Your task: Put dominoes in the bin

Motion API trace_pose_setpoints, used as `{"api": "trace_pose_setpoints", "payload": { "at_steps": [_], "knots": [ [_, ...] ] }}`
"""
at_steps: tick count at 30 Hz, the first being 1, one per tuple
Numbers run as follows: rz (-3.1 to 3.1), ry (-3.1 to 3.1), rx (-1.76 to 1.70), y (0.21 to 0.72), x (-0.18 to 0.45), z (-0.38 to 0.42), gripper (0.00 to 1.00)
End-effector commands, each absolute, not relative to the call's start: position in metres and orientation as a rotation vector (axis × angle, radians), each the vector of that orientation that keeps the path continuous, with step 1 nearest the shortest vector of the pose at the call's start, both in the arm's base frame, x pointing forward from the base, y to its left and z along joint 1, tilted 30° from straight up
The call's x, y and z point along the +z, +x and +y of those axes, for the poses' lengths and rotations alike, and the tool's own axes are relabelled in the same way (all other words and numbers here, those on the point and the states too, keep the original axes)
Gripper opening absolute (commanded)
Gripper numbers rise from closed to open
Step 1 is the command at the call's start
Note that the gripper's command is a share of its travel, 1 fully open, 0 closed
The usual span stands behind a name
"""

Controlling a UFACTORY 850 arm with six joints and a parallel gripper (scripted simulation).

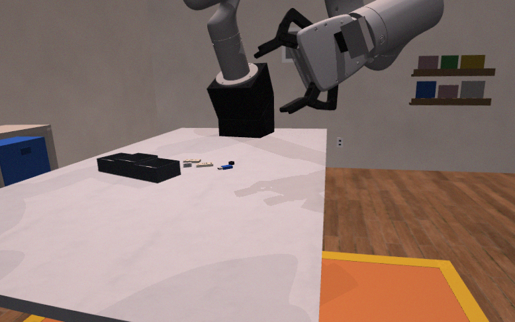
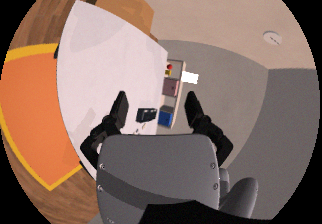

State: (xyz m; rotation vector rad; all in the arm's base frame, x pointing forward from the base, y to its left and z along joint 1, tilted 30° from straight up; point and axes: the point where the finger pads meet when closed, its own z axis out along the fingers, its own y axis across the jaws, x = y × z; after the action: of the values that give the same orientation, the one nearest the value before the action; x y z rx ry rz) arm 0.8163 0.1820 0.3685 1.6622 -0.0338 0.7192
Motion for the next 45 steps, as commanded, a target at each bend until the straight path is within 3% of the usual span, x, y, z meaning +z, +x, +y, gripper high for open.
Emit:
{"api": "trace_pose_setpoints", "payload": {
  "at_steps": [1, 17, 18, 45],
  "knots": [
    [-0.035, 1.662, 0.721, 0.816, 0.370, 0.182, 1.00],
    [-0.035, 1.662, 0.721, 0.816, 0.370, 0.182, 1.00],
    [-0.035, 1.662, 0.721, 0.820, 0.363, 0.181, 0.07],
    [0.018, 1.768, 0.976, 0.860, 0.378, 0.096, 0.07]
  ]
}}
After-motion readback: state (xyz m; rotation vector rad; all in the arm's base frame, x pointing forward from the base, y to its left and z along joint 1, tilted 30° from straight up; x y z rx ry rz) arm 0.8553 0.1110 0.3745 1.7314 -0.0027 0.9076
